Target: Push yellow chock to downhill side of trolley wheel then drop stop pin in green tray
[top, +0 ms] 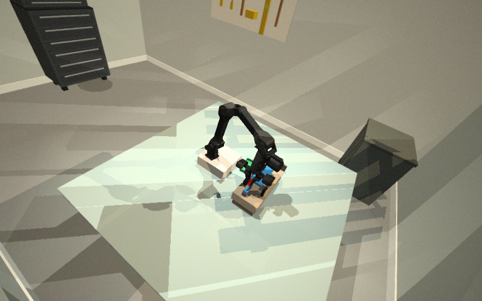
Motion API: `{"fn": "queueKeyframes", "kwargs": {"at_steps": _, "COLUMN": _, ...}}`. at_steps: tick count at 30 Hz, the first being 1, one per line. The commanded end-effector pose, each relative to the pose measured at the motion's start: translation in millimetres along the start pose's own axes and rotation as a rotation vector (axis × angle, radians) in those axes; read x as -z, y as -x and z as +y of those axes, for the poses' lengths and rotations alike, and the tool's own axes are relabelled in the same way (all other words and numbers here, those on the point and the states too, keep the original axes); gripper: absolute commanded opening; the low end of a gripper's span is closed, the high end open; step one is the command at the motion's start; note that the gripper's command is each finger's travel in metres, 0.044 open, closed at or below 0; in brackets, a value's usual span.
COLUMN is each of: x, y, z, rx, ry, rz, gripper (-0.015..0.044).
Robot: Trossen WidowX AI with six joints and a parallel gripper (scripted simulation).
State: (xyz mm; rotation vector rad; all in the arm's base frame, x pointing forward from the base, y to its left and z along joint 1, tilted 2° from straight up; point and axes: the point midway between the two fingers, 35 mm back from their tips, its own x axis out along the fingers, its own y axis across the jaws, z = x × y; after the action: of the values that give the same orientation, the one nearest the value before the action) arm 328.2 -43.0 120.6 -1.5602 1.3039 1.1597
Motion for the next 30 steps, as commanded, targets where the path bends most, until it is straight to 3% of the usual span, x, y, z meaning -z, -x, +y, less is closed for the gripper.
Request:
{"fn": "queueKeyframes", "kwargs": {"at_steps": 1, "x": 2, "y": 4, "z": 0, "rx": 0.002, "ry": -0.005, "rz": 0.007, "gripper": 0.0000}}
{"fn": "queueKeyframes", "kwargs": {"at_steps": 30, "x": 18, "y": 20, "z": -2, "rx": 0.002, "ry": -0.005, "rz": 0.008, "gripper": 0.0000}}
